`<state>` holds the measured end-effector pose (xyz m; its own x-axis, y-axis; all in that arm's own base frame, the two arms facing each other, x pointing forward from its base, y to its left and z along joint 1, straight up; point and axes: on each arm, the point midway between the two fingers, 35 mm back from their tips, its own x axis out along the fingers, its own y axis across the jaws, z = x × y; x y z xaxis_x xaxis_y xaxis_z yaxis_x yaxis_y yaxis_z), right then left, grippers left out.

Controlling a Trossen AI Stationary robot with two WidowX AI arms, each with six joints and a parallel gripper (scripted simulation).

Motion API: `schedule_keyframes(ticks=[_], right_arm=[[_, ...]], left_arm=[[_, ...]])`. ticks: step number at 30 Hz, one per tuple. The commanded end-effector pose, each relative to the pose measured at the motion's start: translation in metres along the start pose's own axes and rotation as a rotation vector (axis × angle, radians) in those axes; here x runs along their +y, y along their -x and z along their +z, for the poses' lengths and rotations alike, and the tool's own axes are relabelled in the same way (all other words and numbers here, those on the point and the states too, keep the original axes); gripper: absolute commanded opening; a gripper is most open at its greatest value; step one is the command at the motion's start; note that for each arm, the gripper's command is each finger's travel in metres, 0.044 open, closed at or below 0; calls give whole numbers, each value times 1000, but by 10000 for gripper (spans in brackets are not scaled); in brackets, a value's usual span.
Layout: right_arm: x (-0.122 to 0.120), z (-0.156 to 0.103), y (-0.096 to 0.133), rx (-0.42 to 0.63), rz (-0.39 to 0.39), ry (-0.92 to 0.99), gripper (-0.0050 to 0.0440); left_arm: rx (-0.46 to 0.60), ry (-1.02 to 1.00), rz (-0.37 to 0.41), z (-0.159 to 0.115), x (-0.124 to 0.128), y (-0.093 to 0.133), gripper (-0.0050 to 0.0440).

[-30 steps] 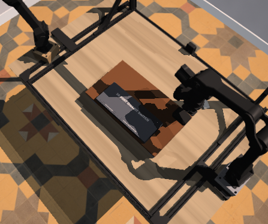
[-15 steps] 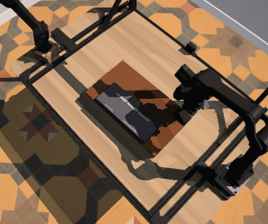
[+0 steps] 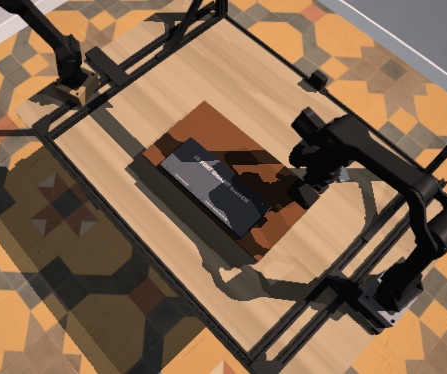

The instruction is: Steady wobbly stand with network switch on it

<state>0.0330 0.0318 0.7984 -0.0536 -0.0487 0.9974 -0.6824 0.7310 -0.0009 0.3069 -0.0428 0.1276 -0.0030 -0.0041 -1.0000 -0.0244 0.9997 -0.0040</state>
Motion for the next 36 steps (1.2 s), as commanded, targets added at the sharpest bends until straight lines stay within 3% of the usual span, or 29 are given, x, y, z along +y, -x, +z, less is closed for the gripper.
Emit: schedule_keyframes(ticks=[1, 5, 10, 18, 22, 23, 33, 36], right_arm=[[-1, 26, -7, -67, -2, -13, 0], [-1, 26, -7, -67, -2, -13, 0], [-10, 22, -5, -49, 39, 400, 0], [-18, 31, -6, -54, 84, 865, 0], [-18, 31, -6, -54, 90, 886, 0], [-16, 31, -6, -64, 34, 800, 0], [-20, 41, -8, -56, 142, 1340, 0], [-20, 41, -8, -56, 142, 1340, 0]], left_arm=[[0, 0, 0, 0, 0, 0, 0], [0, 0, 0, 0, 0, 0, 0], [0, 0, 0, 0, 0, 0, 0], [0, 0, 0, 0, 0, 0, 0], [0, 0, 0, 0, 0, 0, 0], [0, 0, 0, 0, 0, 0, 0], [0, 0, 0, 0, 0, 0, 0], [0, 0, 0, 0, 0, 0, 0]])
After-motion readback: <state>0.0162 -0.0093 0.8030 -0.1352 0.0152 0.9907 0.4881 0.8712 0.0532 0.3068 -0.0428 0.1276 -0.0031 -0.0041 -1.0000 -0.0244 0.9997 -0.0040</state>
